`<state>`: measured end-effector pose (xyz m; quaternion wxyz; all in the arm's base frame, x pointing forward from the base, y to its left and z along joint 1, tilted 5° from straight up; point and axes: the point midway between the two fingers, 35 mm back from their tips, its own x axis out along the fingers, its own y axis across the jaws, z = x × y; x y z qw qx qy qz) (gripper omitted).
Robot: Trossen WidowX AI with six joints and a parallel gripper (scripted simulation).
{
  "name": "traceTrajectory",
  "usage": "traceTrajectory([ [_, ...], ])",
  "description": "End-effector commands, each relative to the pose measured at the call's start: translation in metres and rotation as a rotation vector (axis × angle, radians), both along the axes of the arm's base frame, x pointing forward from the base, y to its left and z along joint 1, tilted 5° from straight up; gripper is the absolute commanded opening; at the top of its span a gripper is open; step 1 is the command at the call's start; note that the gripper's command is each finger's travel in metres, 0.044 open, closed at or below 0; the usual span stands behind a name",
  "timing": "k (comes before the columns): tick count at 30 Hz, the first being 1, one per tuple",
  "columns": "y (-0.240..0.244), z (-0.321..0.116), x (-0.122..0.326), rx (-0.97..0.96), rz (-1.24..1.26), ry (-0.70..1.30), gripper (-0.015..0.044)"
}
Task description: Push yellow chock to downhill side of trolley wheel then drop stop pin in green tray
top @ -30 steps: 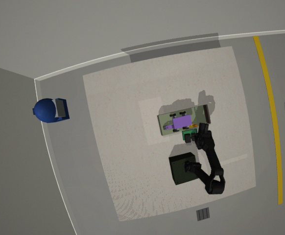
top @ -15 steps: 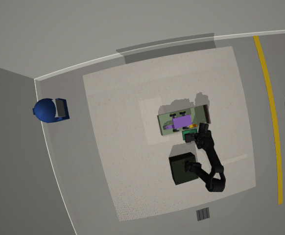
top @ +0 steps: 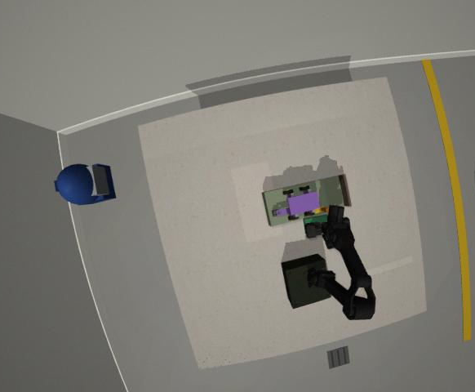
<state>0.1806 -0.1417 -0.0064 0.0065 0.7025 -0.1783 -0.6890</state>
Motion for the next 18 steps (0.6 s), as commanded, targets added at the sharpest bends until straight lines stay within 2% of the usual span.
traceTrajectory([
  [1,0.002,-0.0013,0.0004,-0.002,-0.003,0.001,0.019],
  [18,0.0109,-0.0068,0.003,-0.002,-0.003,0.001,0.019],
])
